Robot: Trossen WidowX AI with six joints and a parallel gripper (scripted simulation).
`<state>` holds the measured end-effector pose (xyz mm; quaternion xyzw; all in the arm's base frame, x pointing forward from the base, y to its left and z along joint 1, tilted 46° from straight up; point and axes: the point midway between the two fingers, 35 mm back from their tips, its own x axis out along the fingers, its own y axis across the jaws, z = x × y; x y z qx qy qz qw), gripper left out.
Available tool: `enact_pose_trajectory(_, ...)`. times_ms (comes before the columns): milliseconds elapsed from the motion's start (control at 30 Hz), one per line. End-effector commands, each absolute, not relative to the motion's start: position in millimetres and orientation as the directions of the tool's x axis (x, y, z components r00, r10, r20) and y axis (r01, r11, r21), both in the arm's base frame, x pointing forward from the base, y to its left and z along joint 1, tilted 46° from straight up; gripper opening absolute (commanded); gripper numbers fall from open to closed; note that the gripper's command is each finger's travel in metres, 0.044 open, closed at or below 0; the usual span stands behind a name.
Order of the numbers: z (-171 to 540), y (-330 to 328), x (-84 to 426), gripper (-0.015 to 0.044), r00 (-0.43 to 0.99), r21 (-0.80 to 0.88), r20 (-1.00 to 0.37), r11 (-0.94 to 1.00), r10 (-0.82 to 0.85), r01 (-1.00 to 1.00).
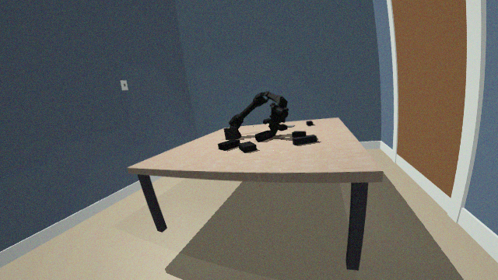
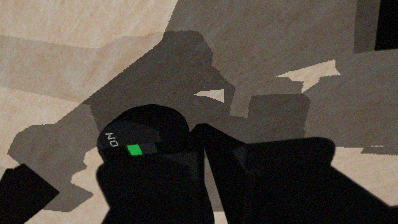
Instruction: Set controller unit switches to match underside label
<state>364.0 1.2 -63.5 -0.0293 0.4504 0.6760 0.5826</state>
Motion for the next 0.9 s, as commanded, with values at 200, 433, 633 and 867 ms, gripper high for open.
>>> enact_pose_trajectory(200, -63.7, 8.1, 350.5, 0.0, -0.347, 0.601, -0.548, 0.07, 0.761, -0.796)
enact_pose_trajectory(433, -62.5, 8.9, 347.5, 0.0, -0.347, 0.601, -0.548, 0.069, 0.761, -0.796)
enact_pose_trajectory(633, -61.4, 9.7, 344.8, 0.0, -0.348, 0.601, -0.548, 0.069, 0.761, -0.796)
enact_pose_trajectory(867, -56.0, -6.4, 363.8, 0.0, -0.298, 0.57, -0.576, 0.114, 0.761, -0.814)
